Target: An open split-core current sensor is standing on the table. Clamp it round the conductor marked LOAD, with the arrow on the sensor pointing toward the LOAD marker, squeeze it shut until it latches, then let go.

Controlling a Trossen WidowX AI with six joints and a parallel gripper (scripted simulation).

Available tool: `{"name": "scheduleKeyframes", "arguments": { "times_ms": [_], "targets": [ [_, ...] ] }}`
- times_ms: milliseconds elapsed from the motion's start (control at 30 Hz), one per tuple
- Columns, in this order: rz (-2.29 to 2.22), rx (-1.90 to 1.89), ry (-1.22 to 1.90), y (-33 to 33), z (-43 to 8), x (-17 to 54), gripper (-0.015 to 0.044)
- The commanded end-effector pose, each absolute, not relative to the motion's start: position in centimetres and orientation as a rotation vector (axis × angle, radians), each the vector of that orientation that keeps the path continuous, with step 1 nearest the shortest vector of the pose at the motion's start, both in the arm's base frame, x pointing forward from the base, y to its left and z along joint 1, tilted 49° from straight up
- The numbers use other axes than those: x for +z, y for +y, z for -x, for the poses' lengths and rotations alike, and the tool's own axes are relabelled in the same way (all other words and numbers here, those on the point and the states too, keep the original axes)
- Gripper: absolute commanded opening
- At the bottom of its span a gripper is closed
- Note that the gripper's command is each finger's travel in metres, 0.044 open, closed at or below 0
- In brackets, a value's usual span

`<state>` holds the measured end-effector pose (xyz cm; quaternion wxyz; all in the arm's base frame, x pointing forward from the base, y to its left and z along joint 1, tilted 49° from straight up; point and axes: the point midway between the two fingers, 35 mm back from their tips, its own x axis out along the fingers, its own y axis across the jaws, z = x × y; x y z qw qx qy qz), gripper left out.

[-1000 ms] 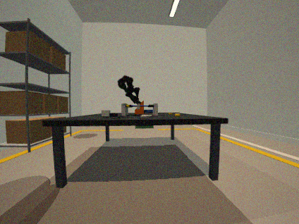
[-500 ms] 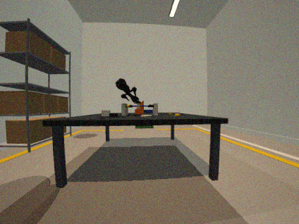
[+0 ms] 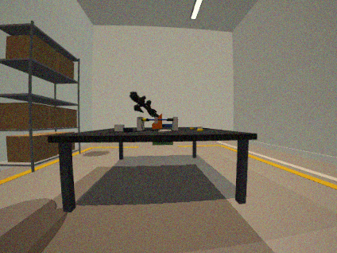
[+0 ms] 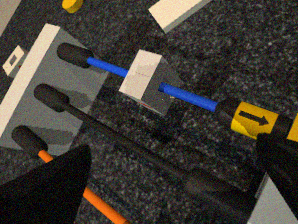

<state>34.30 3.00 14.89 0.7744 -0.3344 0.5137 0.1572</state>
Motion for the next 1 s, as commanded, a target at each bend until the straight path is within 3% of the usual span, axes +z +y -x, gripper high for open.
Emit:
{"name": "scheduleKeyframes", "arguments": {
  "times_ms": [0,800,967],
  "targets": [
    [1.188,0.653,0.817,2.3,-32.7,16.3,0.044],
    [1.098,0.603,0.884,2.4,-33.0,16.0,0.044],
    [0.845,0.439,1.051,2.9,-33.9,15.2,0.044]
  ]
}}
